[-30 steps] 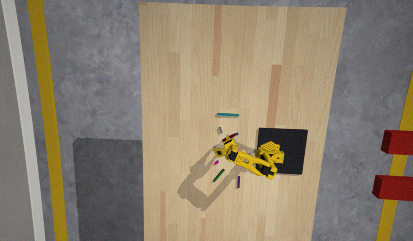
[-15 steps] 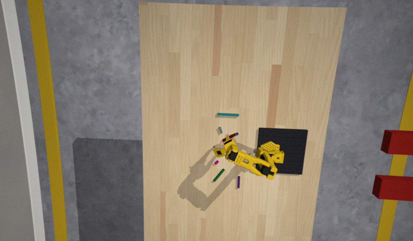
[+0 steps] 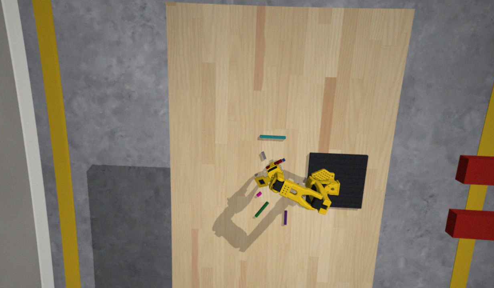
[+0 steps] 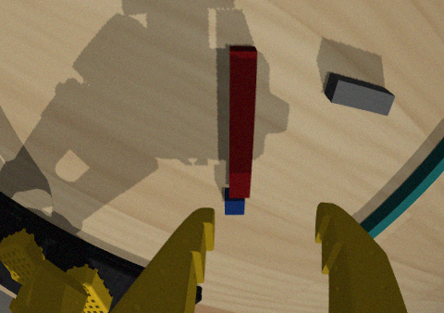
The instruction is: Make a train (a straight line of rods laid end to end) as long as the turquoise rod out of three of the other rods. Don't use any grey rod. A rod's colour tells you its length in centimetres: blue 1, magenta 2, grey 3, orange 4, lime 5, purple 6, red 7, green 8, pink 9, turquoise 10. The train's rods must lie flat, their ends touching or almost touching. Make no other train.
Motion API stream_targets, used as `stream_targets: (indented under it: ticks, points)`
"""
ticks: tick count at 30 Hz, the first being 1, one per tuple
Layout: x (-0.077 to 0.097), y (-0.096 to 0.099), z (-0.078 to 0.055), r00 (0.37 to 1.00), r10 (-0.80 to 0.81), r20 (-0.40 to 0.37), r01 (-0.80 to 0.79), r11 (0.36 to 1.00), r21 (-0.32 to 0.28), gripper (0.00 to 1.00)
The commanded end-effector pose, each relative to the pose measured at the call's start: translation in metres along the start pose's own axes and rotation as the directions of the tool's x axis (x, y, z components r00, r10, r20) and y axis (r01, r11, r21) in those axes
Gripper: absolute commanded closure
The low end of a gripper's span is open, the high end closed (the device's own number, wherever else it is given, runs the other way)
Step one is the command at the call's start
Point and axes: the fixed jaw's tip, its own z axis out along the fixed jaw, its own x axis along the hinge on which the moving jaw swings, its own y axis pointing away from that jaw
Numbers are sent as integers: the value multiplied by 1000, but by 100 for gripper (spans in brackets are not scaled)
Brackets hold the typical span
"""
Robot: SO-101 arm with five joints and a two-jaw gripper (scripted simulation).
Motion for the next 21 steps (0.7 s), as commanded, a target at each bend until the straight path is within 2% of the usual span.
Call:
stream_targets:
  ticks: [1,21]
  points:
    - [0,-2,1,1000,-1,1,1,1000,-1,81]
    - [0,-3,4,1000,-1,1,1,1000,-1,81]
